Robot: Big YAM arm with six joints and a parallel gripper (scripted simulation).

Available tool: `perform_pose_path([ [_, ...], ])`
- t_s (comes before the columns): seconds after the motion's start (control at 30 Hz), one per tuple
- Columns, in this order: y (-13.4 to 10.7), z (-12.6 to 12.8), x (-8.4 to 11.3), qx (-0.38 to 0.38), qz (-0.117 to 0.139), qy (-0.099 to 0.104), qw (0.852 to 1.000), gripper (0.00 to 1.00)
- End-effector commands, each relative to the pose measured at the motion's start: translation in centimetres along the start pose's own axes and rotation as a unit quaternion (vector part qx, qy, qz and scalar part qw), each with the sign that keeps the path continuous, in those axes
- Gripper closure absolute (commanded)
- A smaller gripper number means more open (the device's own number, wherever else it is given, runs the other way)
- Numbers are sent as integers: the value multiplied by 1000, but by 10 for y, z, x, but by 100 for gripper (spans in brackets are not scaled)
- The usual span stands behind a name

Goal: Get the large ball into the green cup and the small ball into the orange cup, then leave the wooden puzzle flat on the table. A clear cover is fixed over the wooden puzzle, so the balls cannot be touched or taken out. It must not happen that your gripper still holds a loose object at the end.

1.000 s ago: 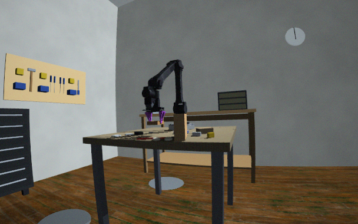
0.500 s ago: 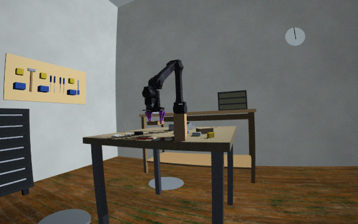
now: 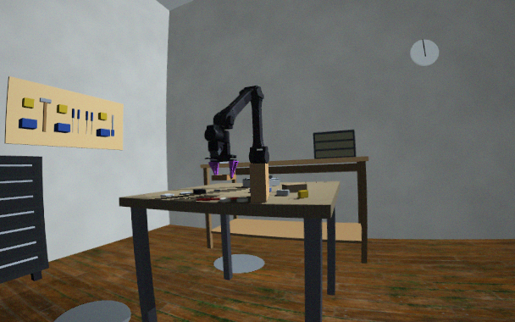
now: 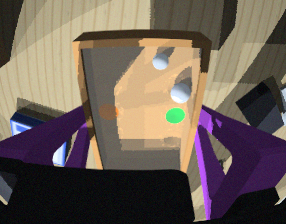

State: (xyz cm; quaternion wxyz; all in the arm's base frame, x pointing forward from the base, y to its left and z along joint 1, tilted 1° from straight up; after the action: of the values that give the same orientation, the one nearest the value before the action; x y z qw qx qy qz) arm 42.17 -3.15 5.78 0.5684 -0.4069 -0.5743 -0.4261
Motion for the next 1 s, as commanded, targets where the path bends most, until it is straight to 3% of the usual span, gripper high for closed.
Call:
perform_pose_path([
  [0.0, 22, -8, 29, -2, -38, -18, 999, 31],
  [0.97, 23, -8, 28, 0, -41, -19, 999, 31],
])
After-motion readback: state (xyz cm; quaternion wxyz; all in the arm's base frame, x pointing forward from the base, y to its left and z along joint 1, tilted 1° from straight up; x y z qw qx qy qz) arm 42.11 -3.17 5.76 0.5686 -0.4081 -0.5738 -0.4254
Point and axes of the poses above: the point where the finger pads meet when closed, its own x axis back along the fingers, its own z axis across the jaws, y = z × x, the point moved 2 cm from there along x, back along the fingers, and after that the axes turned 13 degrees about x, right-handed, at the moved point
